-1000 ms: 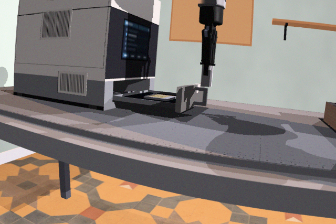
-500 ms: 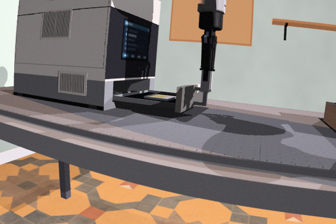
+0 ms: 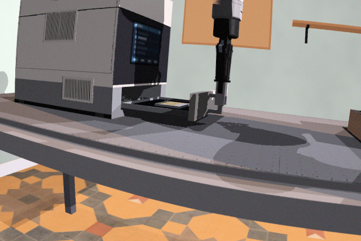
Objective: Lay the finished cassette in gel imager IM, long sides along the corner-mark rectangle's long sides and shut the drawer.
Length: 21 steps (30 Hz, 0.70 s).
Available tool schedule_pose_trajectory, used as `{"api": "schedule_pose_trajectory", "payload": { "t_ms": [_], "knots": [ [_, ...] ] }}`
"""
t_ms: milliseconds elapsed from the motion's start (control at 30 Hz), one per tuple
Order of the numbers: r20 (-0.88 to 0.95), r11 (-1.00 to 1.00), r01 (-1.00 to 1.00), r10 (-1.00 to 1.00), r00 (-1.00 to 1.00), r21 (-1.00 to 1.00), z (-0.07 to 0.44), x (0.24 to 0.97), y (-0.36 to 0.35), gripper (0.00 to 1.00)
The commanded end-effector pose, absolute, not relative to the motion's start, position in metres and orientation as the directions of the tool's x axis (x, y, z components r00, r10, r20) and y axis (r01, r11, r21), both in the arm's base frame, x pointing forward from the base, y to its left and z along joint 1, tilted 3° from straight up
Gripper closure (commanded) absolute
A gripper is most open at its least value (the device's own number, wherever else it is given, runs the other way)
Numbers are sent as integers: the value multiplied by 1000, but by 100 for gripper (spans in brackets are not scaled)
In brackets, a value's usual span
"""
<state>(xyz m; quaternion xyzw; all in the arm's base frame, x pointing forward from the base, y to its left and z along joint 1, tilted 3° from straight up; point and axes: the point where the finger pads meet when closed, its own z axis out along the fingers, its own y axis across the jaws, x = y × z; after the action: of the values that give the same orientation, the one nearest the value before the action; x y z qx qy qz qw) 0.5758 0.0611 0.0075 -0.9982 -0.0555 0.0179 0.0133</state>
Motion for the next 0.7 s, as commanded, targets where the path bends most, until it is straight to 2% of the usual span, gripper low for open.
{"api": "schedule_pose_trajectory", "payload": {
  "t_ms": [0, 500, 533, 667],
  "knots": [
    [-34, -993, 110, 111, 993, -29, 3, 576, 61, 76],
    [-34, -993, 110, 111, 993, -29, -3, 575, 61, 76],
    [-34, -993, 110, 111, 993, -29, -3, 575, 61, 90],
    [-34, -993, 110, 111, 993, -29, -3, 575, 61, 90]
  ]
}}
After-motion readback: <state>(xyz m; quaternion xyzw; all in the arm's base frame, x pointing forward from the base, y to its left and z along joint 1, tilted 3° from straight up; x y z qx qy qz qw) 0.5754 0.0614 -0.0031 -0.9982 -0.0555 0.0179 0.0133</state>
